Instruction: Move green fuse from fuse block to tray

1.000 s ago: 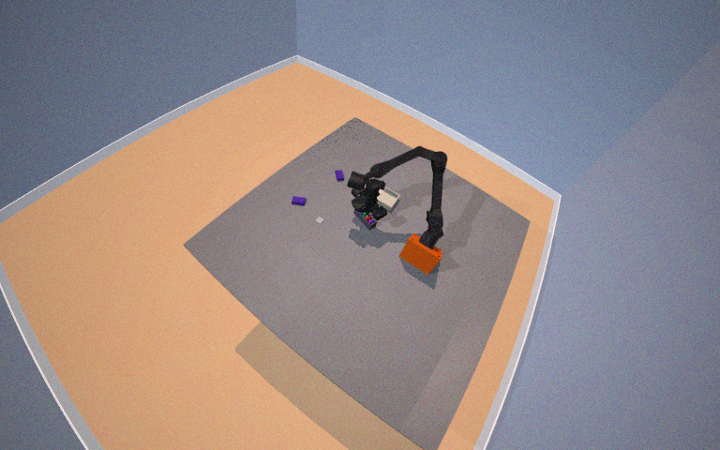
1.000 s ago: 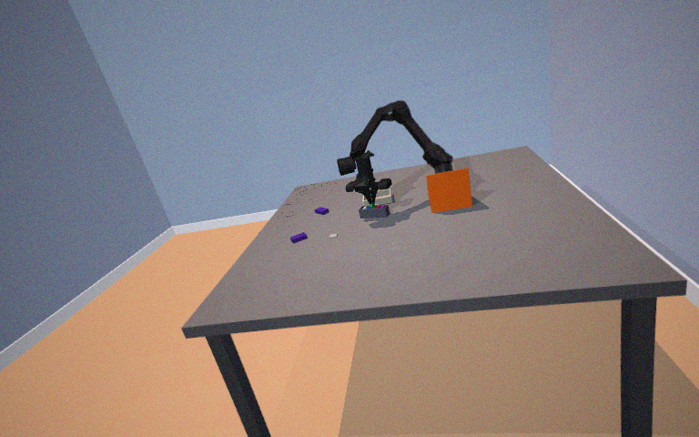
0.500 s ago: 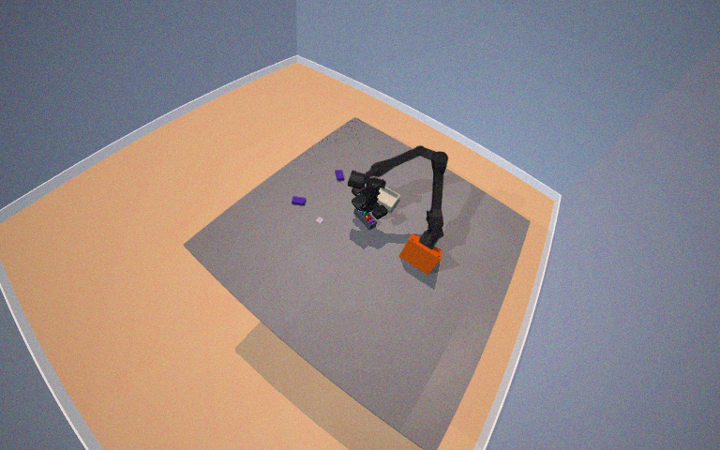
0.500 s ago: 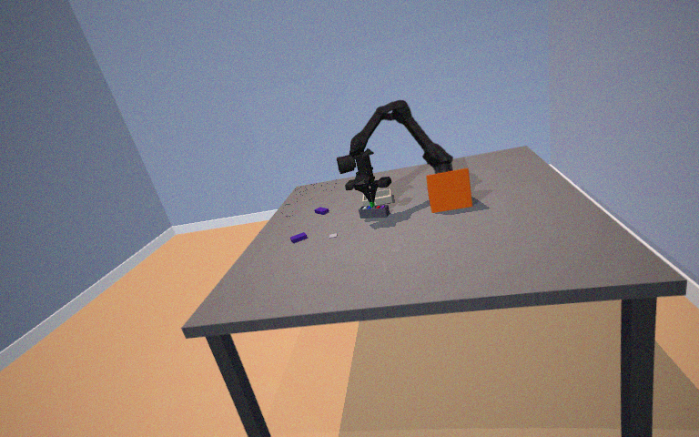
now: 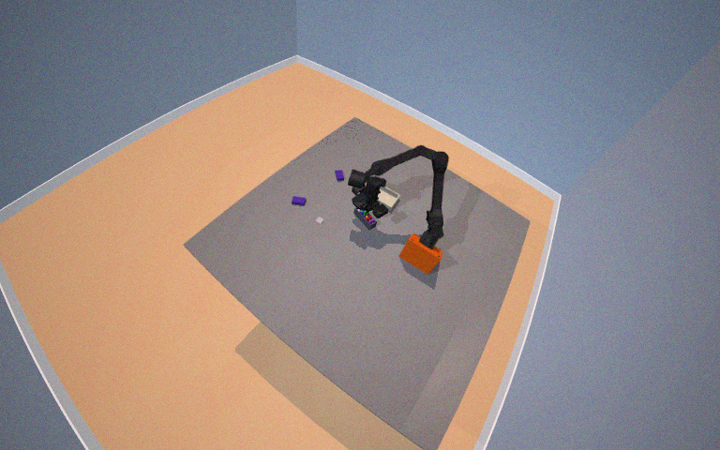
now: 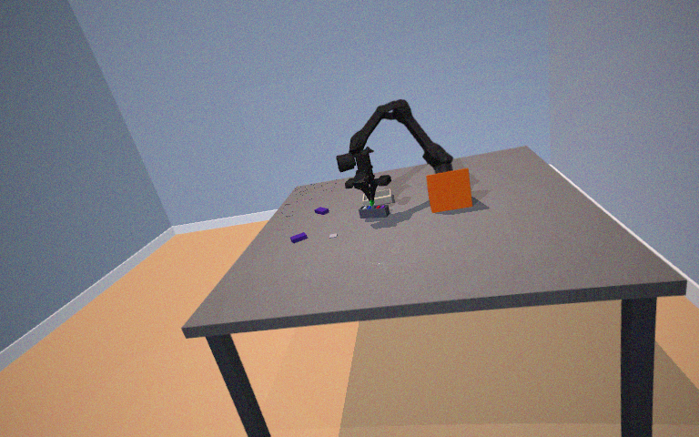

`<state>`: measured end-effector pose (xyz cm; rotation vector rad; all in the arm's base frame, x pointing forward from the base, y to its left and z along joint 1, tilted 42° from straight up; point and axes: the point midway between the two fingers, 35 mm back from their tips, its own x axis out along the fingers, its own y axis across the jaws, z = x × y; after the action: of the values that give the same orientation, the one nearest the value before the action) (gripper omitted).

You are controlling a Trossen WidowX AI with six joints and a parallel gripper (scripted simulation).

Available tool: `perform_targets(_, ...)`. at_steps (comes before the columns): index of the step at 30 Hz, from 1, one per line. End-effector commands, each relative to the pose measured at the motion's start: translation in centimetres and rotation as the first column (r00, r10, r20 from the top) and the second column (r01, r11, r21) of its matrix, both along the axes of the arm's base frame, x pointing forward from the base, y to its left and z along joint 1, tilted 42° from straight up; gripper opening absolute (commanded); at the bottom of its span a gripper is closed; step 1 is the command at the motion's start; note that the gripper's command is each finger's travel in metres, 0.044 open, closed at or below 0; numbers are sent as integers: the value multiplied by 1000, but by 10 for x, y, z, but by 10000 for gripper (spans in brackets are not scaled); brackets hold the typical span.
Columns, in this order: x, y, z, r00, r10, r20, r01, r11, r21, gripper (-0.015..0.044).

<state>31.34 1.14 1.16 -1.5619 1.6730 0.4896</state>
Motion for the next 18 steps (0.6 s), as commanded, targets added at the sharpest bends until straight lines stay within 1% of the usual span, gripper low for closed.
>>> perform_targets(1, 0, 1, 1, 1000, -3, 0, 3, 1000, 3, 0)
perform_targets(18, -2, 15, 17, 1000, -3, 0, 3, 1000, 4, 0)
